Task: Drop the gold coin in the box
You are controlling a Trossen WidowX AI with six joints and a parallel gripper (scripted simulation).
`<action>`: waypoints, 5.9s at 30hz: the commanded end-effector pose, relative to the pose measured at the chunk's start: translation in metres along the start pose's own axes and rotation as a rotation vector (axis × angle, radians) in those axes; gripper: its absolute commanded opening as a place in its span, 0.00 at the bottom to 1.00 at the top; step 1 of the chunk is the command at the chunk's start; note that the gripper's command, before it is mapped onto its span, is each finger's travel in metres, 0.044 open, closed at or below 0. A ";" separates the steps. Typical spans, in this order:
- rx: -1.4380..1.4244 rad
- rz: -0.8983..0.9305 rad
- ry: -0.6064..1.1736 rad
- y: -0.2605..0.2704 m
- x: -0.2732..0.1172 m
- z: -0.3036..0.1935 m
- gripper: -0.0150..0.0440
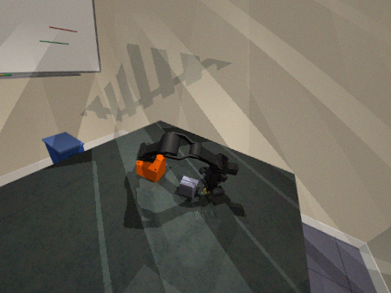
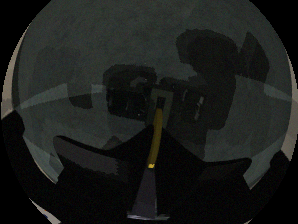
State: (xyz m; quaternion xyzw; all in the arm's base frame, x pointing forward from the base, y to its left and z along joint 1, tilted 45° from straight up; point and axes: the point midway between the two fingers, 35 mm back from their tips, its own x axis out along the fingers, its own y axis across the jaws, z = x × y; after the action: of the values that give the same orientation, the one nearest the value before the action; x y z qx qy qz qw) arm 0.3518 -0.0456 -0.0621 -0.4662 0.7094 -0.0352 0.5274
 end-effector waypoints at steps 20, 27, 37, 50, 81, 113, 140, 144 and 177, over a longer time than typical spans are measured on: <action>0.005 -0.001 -0.009 -0.001 -0.057 0.004 0.25; 0.005 -0.001 -0.008 0.000 -0.075 0.003 0.25; 0.028 -0.001 -0.007 0.000 -0.092 0.001 0.25; 0.461 0.000 -0.008 0.001 -0.093 0.009 0.25; 0.610 0.001 -0.005 0.011 -0.097 -0.037 0.25; 0.597 -0.005 0.003 0.031 -0.092 -0.098 0.25; 0.606 -0.006 0.004 0.032 -0.091 -0.101 0.25; 0.606 -0.006 0.004 0.032 -0.090 -0.101 0.25; 0.601 -0.007 0.004 0.032 -0.072 -0.103 0.25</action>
State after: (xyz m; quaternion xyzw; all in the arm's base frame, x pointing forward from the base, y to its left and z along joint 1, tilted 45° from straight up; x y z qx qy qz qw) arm 0.2523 -0.0204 0.0184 -0.2884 0.6664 -0.2461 0.6420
